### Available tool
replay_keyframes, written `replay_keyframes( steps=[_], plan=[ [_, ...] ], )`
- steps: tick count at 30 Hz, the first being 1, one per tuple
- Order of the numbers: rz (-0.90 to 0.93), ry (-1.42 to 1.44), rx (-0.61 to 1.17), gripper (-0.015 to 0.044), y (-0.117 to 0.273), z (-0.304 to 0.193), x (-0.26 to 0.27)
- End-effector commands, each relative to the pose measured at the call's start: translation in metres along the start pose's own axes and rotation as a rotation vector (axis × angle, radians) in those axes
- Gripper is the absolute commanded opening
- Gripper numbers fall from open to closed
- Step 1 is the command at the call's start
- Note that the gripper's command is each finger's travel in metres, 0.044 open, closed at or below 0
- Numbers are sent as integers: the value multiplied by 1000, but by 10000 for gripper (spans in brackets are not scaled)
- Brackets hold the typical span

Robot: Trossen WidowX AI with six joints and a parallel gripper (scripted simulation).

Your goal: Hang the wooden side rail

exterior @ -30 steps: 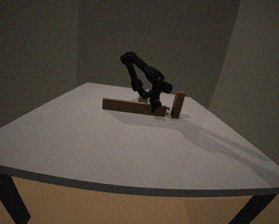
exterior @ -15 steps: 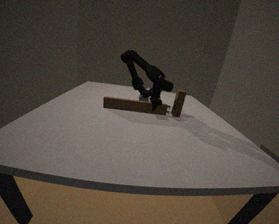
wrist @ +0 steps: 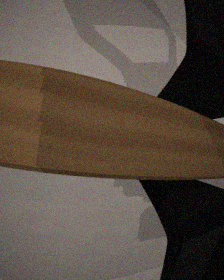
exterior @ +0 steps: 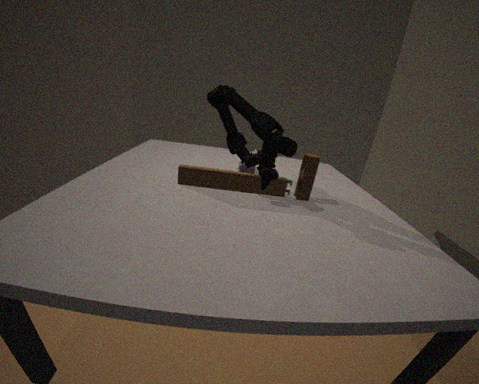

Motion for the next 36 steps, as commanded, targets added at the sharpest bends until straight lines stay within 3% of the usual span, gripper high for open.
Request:
replay_keyframes(
  steps=[1, 36],
  plan=[
    [-3, -4, 1, 0, 0, -1, -4],
    [-3, -4, 1, 0, 4, 0, -1]
  ],
)
Point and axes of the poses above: the point midway between the two fingers, 35 mm back from their tips, its own y axis back along the fingers, its own x axis across the jaws, z = x × y, the point moved 8 cm from there along y, back along the fingers, and after that the axes turned 3 degrees about -y, right-handed, at the moved point
